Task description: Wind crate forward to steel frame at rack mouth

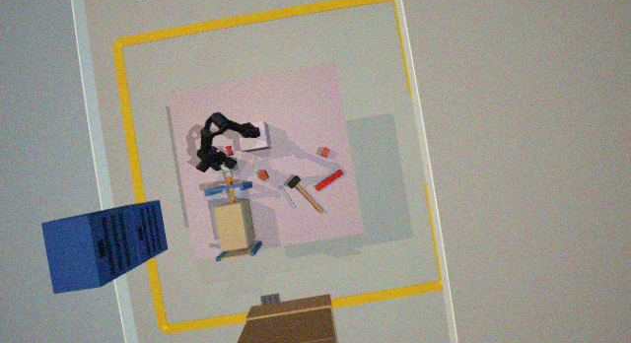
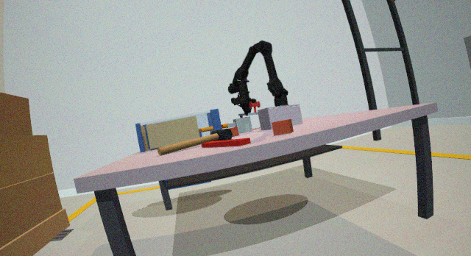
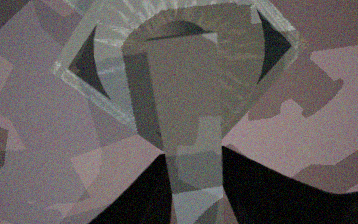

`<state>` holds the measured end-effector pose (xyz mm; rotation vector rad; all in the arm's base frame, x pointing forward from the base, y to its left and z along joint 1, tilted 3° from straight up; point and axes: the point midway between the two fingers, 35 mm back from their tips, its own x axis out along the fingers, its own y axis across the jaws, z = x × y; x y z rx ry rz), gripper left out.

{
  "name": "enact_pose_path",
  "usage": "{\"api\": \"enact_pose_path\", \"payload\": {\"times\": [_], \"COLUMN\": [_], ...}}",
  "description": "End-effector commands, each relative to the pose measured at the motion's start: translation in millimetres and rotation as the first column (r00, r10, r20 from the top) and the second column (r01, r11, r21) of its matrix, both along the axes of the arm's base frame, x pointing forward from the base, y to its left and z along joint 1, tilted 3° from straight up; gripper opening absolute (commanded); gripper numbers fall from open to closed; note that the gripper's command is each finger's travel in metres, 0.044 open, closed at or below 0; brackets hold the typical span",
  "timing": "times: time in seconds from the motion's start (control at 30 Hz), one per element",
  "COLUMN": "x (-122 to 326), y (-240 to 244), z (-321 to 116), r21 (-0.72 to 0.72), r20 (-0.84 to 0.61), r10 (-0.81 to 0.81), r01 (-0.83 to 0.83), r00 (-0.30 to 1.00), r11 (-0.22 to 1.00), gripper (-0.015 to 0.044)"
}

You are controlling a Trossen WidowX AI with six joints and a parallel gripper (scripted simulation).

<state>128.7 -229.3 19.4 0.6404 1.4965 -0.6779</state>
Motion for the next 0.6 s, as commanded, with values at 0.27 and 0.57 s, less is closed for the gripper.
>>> {"api": "enact_pose_path", "payload": {"times": [0.27, 0.57], "x": [2.7, 3.7], "y": [-3.3, -5.0], "z": [3.5, 3.5], "r21": [0.055, 0.075], "r20": [-0.041, -0.055], "r10": [-0.001, -0.001], "r01": [0.004, 0.005], "r00": [0.999, 0.998], "r11": [0.998, 0.997], "gripper": [0.0, 0.0]}}
